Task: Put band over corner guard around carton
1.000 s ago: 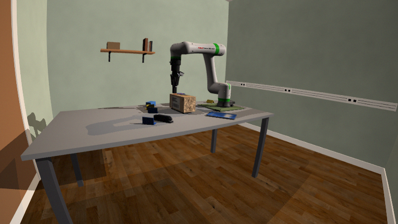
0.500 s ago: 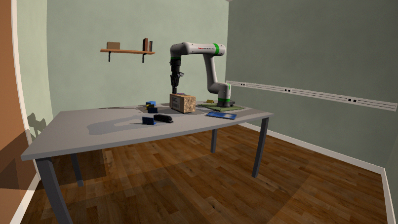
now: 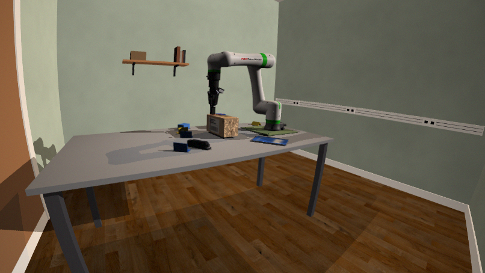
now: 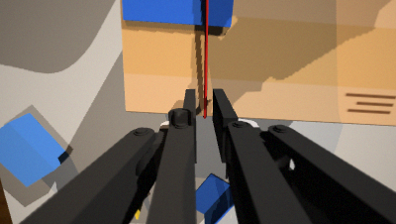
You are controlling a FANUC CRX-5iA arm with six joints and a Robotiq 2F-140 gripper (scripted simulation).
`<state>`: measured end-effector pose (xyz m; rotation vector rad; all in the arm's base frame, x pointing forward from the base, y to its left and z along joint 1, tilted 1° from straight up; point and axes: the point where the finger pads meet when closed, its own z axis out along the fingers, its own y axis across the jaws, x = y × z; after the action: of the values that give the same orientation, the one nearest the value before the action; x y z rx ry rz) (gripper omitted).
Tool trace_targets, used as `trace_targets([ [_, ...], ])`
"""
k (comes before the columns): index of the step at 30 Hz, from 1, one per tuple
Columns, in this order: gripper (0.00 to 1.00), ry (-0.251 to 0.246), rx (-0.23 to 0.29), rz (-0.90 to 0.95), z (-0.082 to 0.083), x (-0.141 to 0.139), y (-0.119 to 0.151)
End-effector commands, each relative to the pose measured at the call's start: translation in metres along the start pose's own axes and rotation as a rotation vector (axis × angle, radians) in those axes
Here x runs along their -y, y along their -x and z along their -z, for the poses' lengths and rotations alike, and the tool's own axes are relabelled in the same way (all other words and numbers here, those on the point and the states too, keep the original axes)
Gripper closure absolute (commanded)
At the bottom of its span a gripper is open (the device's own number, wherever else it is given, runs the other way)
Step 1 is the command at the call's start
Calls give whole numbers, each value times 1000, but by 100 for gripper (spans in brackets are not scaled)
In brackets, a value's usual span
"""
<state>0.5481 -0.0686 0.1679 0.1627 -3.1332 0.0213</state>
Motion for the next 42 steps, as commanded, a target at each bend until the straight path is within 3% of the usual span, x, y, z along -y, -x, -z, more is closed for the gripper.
trace_targets([
  [1, 82, -1, 2, 0, 1, 0, 0],
  [42, 82, -1, 2, 0, -4, 0, 0],
])
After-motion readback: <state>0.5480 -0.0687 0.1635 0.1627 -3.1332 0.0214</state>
